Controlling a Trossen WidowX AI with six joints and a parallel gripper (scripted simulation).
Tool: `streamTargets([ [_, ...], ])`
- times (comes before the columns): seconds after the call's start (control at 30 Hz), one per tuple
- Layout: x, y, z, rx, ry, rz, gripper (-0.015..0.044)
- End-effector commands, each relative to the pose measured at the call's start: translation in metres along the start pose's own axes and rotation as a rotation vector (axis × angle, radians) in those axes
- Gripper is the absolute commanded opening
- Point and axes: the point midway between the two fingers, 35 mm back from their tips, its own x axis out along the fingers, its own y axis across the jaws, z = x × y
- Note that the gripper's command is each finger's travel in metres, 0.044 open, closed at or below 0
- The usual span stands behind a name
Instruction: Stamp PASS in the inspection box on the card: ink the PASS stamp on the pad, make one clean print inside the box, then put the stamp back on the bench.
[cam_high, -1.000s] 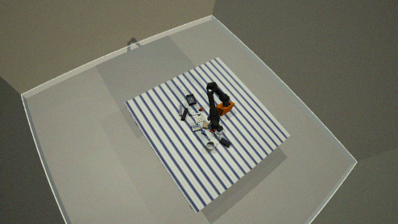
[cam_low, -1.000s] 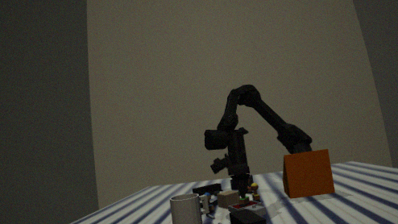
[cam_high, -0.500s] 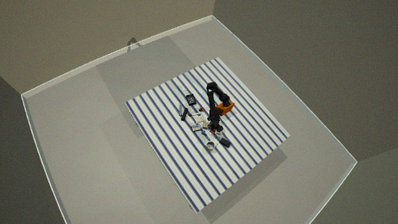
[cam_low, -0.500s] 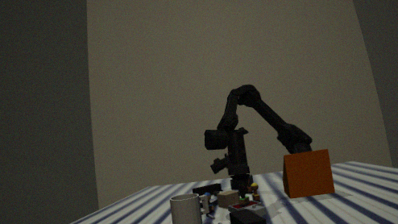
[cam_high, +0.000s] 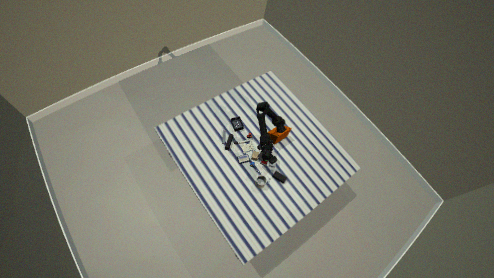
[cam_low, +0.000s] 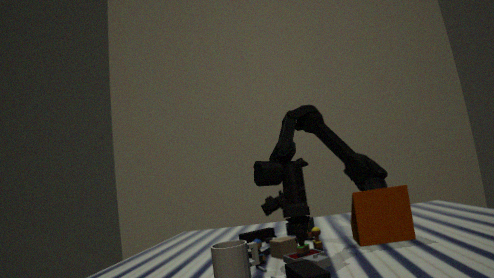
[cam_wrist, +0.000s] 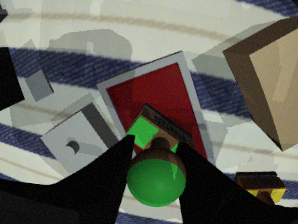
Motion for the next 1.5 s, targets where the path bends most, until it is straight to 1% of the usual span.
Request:
streamTargets([
  [0.0, 0.0022, -0.0002, 0.0004, 0.0, 0.001, 0.002, 0.0],
  [0.83, 0.0021, -0.0001, 0.0004, 0.0, 0.001, 0.002, 0.0],
  [1.47, -0.0067, 0.001, 0.0005, 0.0, 0.001, 0.002, 0.0],
])
